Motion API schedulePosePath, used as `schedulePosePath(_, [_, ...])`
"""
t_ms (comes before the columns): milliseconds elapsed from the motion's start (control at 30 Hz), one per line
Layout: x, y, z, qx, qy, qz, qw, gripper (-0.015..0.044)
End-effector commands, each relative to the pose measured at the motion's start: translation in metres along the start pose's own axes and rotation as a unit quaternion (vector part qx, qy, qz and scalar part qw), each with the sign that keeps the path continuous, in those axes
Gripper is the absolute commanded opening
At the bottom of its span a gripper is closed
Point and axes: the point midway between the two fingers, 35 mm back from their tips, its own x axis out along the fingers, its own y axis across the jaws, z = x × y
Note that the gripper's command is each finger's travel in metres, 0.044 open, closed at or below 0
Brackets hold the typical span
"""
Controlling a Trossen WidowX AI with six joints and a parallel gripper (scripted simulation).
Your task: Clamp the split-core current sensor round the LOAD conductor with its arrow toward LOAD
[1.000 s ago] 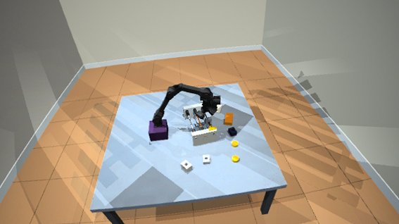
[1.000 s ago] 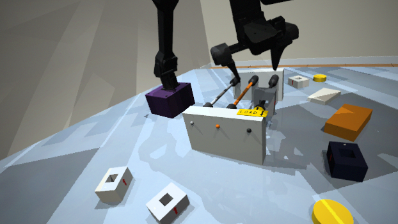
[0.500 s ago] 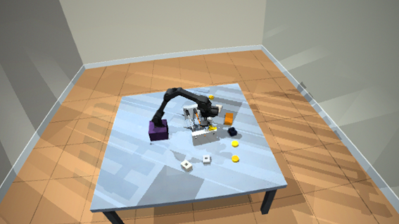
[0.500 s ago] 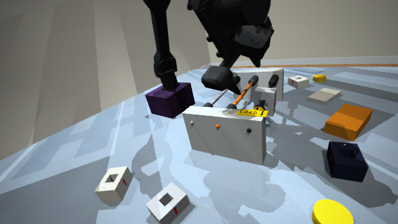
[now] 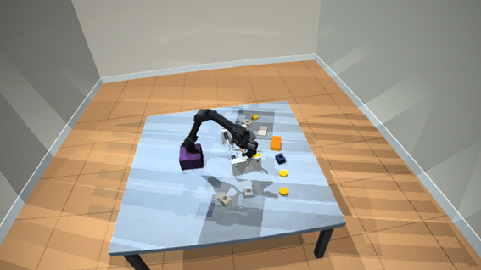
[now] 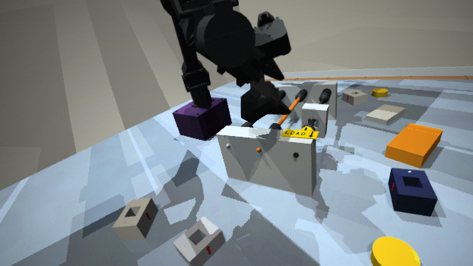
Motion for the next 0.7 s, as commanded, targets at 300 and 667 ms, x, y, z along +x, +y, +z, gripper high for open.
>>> schedulePosePath(300, [-0.0356, -0.0097, -0.0111, -0.31, -0.136, -0.025, 0.941, 0.044])
schedulePosePath(667, [-0.0329, -0.0111, -0.0122, -0.282, -0.123, -0.02, 0.951, 0.044])
